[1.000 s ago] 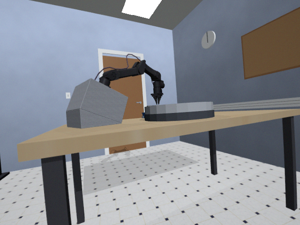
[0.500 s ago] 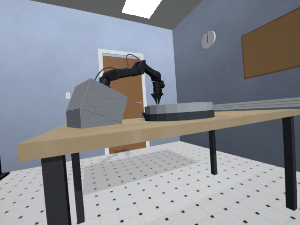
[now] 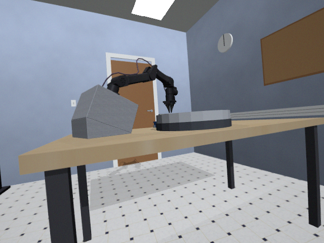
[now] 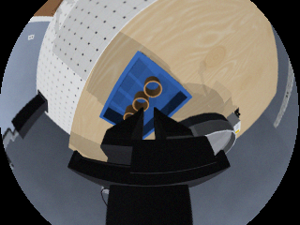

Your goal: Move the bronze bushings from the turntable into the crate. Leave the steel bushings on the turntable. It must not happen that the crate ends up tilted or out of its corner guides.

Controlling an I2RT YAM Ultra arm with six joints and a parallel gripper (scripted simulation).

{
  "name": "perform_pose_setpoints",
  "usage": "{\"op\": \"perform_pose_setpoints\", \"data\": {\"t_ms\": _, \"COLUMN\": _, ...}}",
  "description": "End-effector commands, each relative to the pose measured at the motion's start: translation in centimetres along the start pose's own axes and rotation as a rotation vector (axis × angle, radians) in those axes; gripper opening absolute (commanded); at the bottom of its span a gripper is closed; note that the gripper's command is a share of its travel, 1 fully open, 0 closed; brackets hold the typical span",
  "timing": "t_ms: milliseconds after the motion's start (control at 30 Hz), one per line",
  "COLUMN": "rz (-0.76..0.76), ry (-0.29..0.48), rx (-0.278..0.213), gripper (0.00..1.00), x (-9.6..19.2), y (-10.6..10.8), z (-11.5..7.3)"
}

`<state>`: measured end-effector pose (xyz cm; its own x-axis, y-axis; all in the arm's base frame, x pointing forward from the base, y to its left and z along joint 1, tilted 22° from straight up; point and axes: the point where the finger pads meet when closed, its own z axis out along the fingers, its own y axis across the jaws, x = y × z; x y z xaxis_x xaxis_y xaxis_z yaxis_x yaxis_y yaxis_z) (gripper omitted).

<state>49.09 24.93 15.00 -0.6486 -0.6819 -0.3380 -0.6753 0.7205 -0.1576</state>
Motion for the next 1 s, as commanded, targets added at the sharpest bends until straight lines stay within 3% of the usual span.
{"op": "perform_pose_setpoints", "data": {"t_ms": 0, "rz": -0.008, "ry": -0.015, "rx": 0.0, "gripper": 0.16, "x": -0.6, "y": 0.7, "z": -0.9}}
{"op": "perform_pose_setpoints", "data": {"t_ms": 867, "rz": -0.008, "ry": -0.015, "rx": 0.0, "gripper": 0.16, "x": -0.6, "y": 0.7, "z": -0.9}}
{"op": "perform_pose_setpoints", "data": {"t_ms": 900, "rz": -0.008, "ry": -0.018, "rx": 0.001, "gripper": 1.0, "x": -0.6, "y": 0.7, "z": -1.1}}
{"op": "perform_pose_setpoints", "data": {"t_ms": 967, "rz": -0.005, "ry": -0.045, "rx": 0.01, "gripper": 1.0, "x": -0.9, "y": 0.5, "z": -3.2}}
